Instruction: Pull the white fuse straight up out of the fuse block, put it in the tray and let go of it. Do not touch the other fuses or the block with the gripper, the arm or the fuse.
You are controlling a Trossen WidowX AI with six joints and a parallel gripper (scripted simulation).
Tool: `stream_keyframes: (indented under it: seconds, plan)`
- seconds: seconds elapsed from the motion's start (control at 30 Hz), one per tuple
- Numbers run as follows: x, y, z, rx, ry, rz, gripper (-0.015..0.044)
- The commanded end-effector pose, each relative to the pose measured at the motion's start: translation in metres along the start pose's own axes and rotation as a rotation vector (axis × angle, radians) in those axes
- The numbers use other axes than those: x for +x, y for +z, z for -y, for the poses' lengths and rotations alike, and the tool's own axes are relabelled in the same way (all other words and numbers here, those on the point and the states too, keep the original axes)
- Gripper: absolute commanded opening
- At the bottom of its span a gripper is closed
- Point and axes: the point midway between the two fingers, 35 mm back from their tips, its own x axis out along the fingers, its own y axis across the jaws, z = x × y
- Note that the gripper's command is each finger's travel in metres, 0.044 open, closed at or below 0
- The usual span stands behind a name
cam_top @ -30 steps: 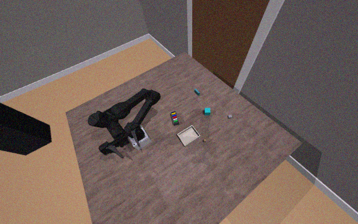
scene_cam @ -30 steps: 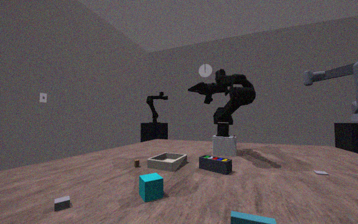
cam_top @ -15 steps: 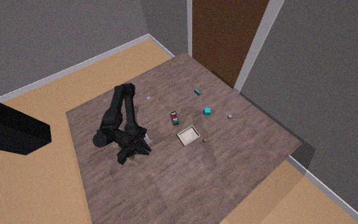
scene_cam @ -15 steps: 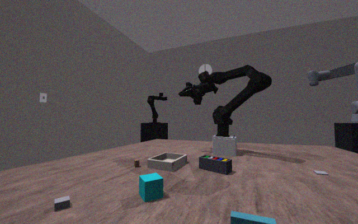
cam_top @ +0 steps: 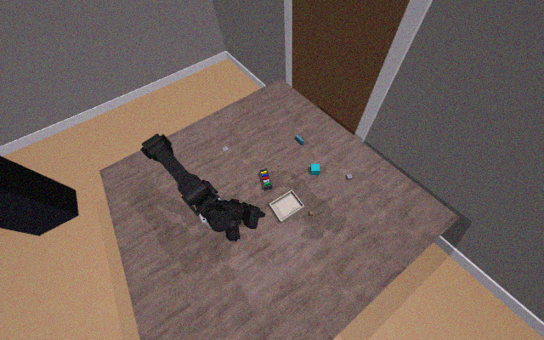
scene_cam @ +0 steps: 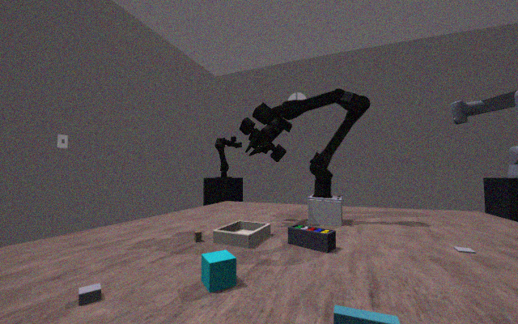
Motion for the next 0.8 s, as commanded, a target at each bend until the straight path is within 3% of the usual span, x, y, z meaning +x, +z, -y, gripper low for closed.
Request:
stream_keyframes:
  seconds: [0.0,0.37,0.77]
  plan:
    - [0.033,-0.024,0.016,-0.259,-0.168,-0.051,0.0062]
    - [0.097,-0.101,0.092,-1.024,-0.550,-0.303,0.0062]
    - [0.121,-0.157,0.193,-1.953,-0.856,-0.576,0.0062]
